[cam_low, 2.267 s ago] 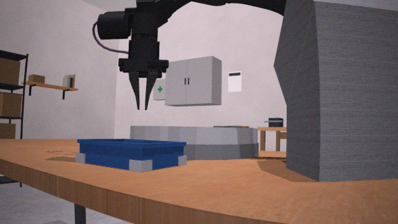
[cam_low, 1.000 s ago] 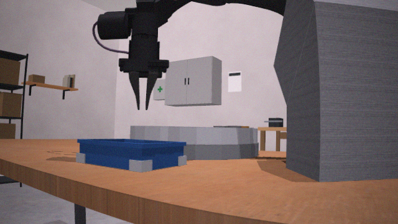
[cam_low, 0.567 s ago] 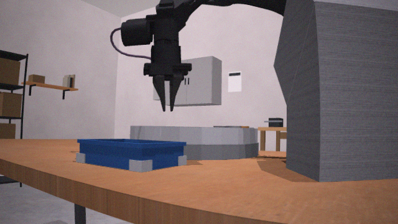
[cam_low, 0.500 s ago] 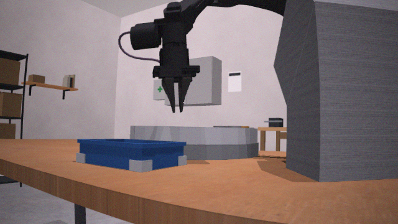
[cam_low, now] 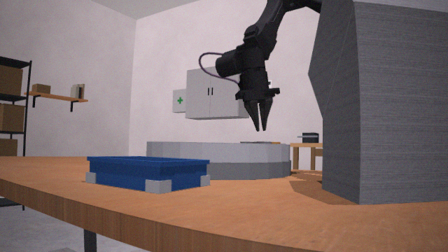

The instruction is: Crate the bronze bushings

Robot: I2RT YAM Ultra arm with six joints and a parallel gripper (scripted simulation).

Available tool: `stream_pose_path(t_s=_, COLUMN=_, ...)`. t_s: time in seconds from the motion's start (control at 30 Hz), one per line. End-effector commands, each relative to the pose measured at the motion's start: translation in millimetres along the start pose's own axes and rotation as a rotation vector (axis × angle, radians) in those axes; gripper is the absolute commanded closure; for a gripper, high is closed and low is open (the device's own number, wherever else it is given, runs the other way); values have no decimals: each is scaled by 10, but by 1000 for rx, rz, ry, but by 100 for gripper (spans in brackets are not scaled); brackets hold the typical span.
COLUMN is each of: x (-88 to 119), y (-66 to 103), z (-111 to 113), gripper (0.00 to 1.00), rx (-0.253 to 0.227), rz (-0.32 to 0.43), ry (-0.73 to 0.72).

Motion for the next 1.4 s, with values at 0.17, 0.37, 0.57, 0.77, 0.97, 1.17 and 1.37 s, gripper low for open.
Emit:
stream_pose_path(t_s=0.17, x=-133, y=91, z=-43, gripper=85, rx=-140, rz=-26, ry=113)
stream_pose_path(t_s=0.37, x=-221, y=110, z=11, gripper=85, rx=-151, rz=-43, ry=98)
stream_pose_path(t_s=0.57, x=-227, y=110, z=4, gripper=85, rx=-145, rz=-47, ry=97)
stream_pose_path(t_s=0.77, x=-227, y=110, z=4, gripper=85, rx=-145, rz=-47, ry=97)
stream_pose_path(t_s=0.97, x=-225, y=110, z=3, gripper=85, rx=-145, rz=-46, ry=98)
stream_pose_path(t_s=1.17, x=-225, y=110, z=3, gripper=85, rx=-145, rz=-46, ry=98)
stream_pose_path(t_s=1.37, x=-227, y=110, z=4, gripper=85, rx=-145, rz=-46, ry=97)
Point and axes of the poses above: the point where the finger pads meet when closed, its own y axis back along the fingers, its own z axis across the jaws, x = y × z, the point moved 6 cm from there along y, back along the fingers
